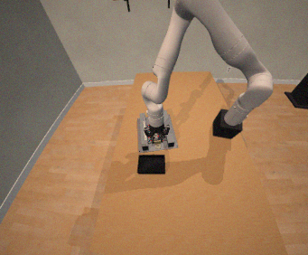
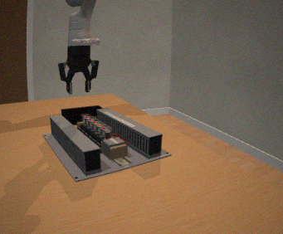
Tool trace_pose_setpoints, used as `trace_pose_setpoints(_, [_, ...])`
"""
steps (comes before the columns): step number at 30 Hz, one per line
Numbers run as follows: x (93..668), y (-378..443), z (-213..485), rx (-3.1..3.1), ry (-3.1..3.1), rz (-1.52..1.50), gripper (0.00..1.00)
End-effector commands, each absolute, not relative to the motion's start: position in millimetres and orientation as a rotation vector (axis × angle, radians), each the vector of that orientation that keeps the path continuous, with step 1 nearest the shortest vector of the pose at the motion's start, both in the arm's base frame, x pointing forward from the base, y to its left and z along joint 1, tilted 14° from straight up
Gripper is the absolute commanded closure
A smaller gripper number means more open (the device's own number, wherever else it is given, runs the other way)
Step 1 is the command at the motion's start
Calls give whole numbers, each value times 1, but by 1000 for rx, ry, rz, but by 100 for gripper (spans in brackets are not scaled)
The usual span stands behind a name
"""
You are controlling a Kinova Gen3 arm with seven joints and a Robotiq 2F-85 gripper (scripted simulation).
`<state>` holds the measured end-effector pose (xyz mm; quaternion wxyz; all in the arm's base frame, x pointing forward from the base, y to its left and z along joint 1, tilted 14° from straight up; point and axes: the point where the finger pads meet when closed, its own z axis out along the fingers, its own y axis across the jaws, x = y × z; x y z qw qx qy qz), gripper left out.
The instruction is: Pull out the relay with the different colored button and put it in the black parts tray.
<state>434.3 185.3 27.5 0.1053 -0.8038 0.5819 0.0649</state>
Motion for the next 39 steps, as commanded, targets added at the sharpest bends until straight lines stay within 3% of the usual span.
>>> trace_pose_setpoints(1, [435, 185, 28, -2368, 1715, 189, 39])
trace_pose_setpoints(39, [487, 32, -16, -2368, 1715, 189, 39])
